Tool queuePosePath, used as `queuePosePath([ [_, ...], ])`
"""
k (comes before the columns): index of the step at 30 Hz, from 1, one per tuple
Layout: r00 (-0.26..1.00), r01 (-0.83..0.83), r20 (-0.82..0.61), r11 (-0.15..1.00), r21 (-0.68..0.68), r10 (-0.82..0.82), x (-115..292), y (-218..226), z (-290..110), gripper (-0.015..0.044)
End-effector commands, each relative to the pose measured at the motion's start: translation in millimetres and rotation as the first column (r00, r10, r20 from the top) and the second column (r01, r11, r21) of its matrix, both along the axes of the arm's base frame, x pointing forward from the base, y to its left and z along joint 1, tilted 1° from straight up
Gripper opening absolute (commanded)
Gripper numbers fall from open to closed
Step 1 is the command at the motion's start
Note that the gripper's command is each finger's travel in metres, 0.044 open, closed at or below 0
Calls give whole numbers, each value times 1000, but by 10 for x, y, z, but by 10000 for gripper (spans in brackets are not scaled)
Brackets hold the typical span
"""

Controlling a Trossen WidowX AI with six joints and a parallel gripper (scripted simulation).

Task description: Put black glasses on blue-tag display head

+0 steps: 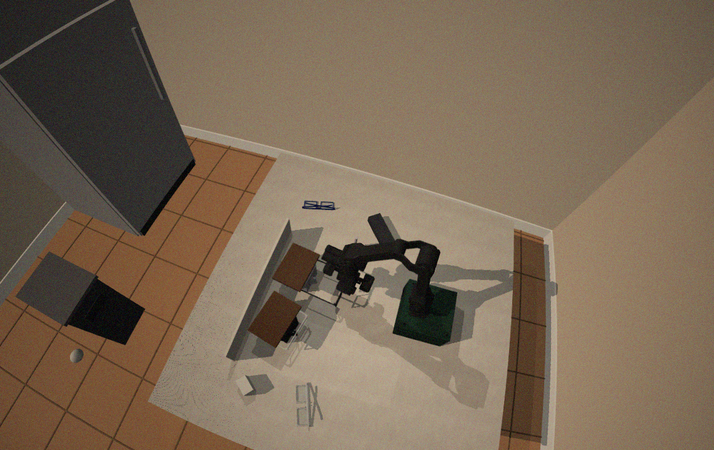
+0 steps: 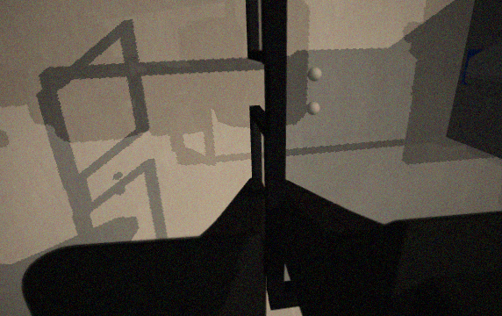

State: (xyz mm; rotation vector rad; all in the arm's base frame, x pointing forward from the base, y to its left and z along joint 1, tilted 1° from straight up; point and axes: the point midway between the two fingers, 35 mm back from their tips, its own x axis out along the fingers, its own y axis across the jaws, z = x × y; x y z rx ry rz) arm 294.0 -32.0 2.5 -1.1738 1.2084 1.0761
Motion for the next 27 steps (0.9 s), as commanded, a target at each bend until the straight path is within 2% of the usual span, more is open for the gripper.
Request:
queuePosePath([
  [1,1000,6,-4,1000,-2,-6,64,-12,-3,0],
  [27,1000,6,-1,1000,-2,-6,449,-54,25,0],
])
